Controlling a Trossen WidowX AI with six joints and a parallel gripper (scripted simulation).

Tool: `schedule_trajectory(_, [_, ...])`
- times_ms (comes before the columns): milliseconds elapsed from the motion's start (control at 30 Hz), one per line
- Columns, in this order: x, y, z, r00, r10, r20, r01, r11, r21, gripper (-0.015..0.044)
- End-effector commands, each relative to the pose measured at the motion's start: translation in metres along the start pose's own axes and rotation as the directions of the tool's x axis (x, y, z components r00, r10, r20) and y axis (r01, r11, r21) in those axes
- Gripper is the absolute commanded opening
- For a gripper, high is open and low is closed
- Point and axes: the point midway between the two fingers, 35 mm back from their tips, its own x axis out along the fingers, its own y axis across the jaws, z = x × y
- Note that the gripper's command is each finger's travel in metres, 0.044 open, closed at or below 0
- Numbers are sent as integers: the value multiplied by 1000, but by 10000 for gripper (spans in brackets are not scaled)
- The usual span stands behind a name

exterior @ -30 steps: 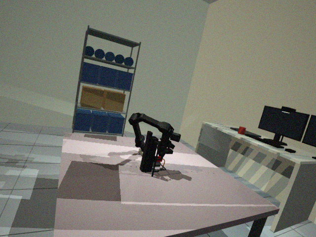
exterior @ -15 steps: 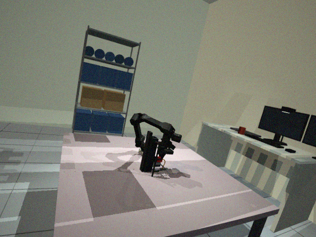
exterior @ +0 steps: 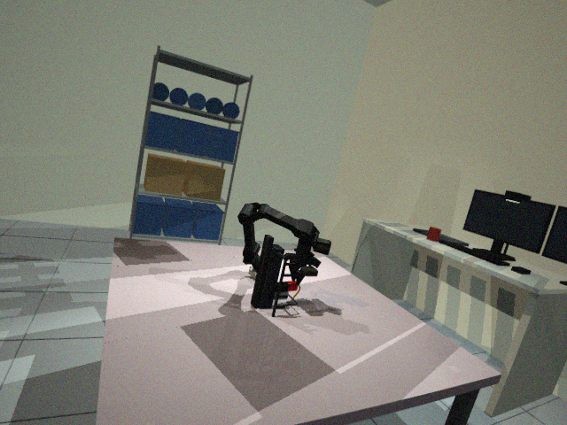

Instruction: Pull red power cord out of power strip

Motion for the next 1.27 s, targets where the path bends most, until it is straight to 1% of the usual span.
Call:
schedule_trajectory(0, [-1,-1,-2,1000,-6,0,6,1000,-2,263])
schedule_trajectory(133, [-2,-1,0,1000,-6,1,6,1000,-2,368])
schedule_trajectory(233, [-6,-2,17,1000,-7,3,7,1000,-2,440])
schedule_trajectory(333, [-12,-1,48,1000,-7,4,7,1000,-2,440])
schedule_trajectory(400, [-14,0,58,1000,-7,4,7,1000,-1,440])
schedule_trajectory(1233, [-14,0,58,1000,-7,4,7,1000,-1,440])
